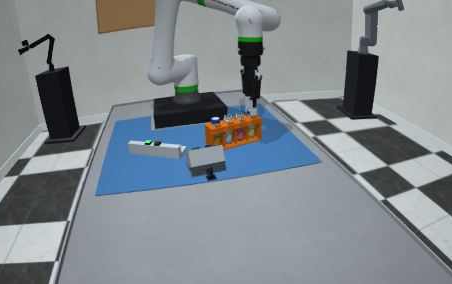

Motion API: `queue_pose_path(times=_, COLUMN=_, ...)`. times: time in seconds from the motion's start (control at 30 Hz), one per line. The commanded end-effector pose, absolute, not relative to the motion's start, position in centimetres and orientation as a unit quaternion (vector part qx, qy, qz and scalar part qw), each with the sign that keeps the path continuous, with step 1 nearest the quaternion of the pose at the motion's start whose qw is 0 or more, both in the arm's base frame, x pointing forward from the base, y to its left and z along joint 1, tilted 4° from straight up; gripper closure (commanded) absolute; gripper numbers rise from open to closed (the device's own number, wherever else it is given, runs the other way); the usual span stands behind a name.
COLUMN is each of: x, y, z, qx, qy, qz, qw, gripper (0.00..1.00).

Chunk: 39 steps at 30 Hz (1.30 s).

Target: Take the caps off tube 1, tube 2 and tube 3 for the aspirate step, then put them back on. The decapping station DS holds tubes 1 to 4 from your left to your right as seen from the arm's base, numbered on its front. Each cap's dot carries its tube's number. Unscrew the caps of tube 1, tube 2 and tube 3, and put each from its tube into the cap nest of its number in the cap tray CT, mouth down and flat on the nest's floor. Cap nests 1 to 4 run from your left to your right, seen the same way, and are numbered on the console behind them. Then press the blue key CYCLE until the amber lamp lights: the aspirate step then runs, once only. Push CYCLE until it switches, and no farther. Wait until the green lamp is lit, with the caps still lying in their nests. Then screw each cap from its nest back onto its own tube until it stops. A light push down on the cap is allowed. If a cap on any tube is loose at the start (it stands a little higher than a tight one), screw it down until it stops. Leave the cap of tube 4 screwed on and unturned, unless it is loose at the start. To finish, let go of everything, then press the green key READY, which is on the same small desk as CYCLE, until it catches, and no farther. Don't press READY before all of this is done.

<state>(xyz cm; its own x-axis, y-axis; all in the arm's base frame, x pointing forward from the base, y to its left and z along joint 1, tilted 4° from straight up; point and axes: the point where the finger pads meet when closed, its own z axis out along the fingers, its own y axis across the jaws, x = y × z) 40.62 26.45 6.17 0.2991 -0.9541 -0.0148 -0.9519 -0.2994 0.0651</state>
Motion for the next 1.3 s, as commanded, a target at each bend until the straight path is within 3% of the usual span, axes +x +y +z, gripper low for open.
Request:
queue_pose_path(times=0.0, x=40.6, y=26.48, z=6.11, qx=0.768, qy=-0.64, qz=-0.02, qw=0.024, gripper=1.0)
queue_pose_path(times=0.37, x=40.59, y=26.48, z=6.08, qx=0.706, qy=-0.708, qz=-0.017, qw=0.026, gripper=1.0)
queue_pose_path(times=0.4, x=40.59, y=26.48, z=6.08, qx=0.706, qy=-0.708, qz=-0.017, qw=0.026, gripper=0.65)
queue_pose_path(times=0.8, x=40.59, y=26.48, z=6.08, qx=0.706, qy=-0.708, qz=-0.017, qw=0.026, gripper=0.65)
queue_pose_path(times=1.27, x=40.6, y=26.48, z=6.18, qx=0.854, qy=-0.52, qz=-0.023, qw=0.021, gripper=0.65)
